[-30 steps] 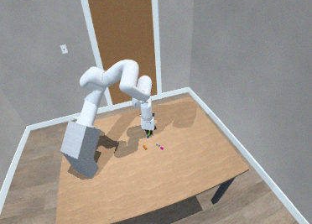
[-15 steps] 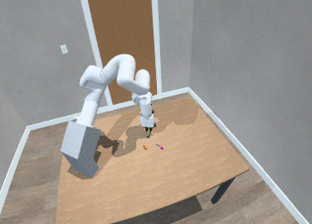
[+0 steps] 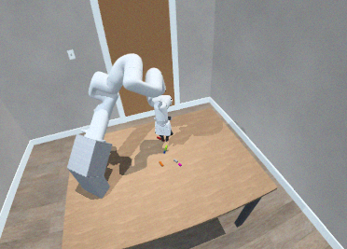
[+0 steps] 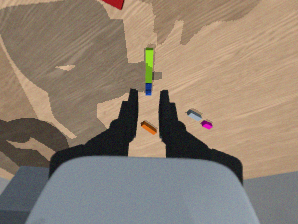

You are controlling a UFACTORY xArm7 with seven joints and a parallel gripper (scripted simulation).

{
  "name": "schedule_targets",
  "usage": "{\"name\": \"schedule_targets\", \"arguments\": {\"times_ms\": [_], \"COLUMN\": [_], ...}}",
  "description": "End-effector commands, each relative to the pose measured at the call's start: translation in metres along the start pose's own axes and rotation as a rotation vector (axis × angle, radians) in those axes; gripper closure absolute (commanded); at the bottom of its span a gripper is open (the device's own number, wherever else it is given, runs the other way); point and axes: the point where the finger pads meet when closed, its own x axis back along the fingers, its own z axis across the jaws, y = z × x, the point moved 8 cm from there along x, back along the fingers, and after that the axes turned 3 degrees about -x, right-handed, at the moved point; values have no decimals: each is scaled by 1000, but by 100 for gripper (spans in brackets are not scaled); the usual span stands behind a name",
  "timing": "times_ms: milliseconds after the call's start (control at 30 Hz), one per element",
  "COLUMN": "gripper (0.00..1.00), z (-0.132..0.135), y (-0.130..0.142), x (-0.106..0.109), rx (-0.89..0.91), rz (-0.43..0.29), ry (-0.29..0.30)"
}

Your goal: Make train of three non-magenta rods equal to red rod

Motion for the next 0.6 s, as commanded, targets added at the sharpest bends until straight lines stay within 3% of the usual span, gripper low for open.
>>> {"name": "schedule_targets", "arguments": {"times_ms": [0,33,67,567], "gripper": [76,76,0,0], "z": [2,2,2,2], "y": [0,0,0,0], "x": [7,7,7,7], "rx": [1,1,1,1], "rz": [-2,-2,-2,-2], "ry": [-13,-13,-13,-13]}}
